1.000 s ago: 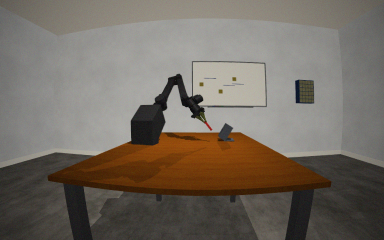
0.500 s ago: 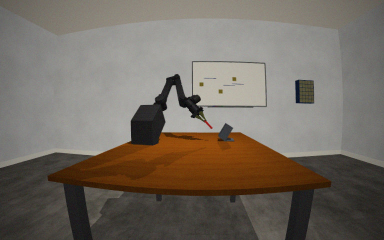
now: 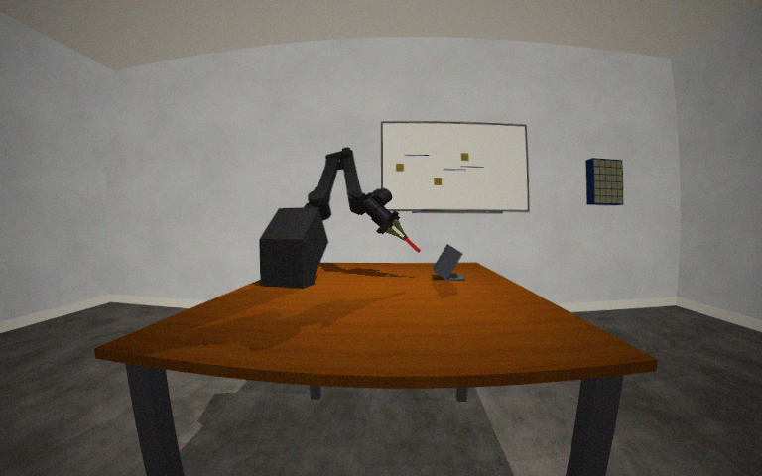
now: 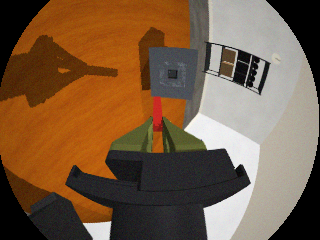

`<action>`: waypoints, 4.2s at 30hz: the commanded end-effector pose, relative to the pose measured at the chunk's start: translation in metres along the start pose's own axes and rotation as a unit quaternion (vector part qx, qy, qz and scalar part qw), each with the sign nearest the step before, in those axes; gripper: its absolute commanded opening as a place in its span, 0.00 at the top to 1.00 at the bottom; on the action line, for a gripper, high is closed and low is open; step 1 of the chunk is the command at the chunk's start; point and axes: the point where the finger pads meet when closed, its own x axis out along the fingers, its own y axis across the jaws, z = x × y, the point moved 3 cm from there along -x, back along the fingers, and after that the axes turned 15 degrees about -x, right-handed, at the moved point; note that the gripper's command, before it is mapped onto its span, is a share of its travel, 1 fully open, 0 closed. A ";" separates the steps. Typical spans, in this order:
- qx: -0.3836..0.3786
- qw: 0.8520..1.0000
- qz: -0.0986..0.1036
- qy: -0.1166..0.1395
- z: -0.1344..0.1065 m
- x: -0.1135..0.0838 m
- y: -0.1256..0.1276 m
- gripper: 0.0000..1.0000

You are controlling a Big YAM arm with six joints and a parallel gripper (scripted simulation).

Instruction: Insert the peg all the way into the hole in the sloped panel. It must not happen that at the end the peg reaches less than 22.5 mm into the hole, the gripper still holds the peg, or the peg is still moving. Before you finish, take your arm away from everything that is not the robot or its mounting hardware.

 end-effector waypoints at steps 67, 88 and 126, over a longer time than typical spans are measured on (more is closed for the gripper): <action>-0.008 0.994 -0.110 -0.020 0.021 0.033 -0.017 1.00; -0.008 0.994 -0.110 -0.020 0.022 0.050 -0.019 1.00; -0.007 0.994 -0.111 -0.020 0.023 0.076 -0.022 1.00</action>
